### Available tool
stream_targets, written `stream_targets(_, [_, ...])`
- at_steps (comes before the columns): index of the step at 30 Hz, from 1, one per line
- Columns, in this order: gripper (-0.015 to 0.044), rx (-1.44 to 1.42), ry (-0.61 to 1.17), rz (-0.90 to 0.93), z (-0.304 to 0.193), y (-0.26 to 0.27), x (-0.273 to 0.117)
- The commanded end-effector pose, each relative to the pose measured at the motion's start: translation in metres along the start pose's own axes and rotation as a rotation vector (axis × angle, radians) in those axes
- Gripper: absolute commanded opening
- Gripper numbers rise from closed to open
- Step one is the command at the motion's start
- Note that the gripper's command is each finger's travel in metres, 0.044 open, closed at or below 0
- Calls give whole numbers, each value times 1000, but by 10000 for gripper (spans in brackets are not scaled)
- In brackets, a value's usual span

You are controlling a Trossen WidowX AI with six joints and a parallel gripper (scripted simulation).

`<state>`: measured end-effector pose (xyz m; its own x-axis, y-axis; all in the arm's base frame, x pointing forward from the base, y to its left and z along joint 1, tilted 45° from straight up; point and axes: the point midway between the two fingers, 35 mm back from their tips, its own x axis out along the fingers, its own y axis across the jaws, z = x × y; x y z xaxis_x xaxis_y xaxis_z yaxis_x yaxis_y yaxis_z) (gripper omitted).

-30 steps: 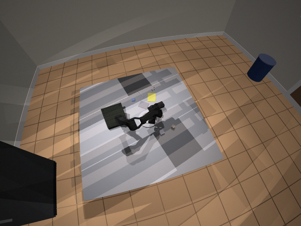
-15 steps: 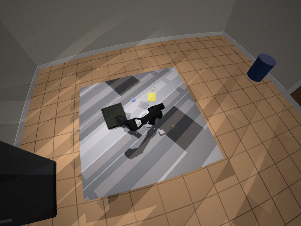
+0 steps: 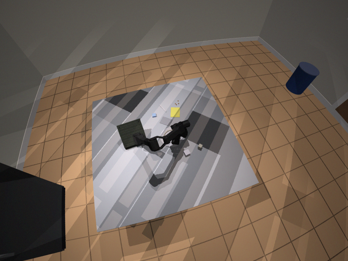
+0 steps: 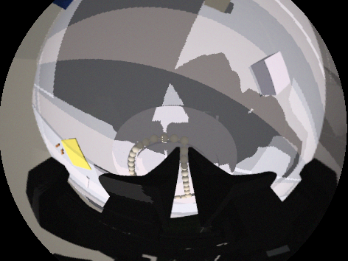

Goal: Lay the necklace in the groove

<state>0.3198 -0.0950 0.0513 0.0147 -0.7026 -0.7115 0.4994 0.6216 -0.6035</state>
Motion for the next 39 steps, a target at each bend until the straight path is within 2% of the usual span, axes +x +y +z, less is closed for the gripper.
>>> stream_targets(1, [0,1,-1,1,0,0,-1])
stream_targets(39, [0,-9,-4,-4,3,-3,-6])
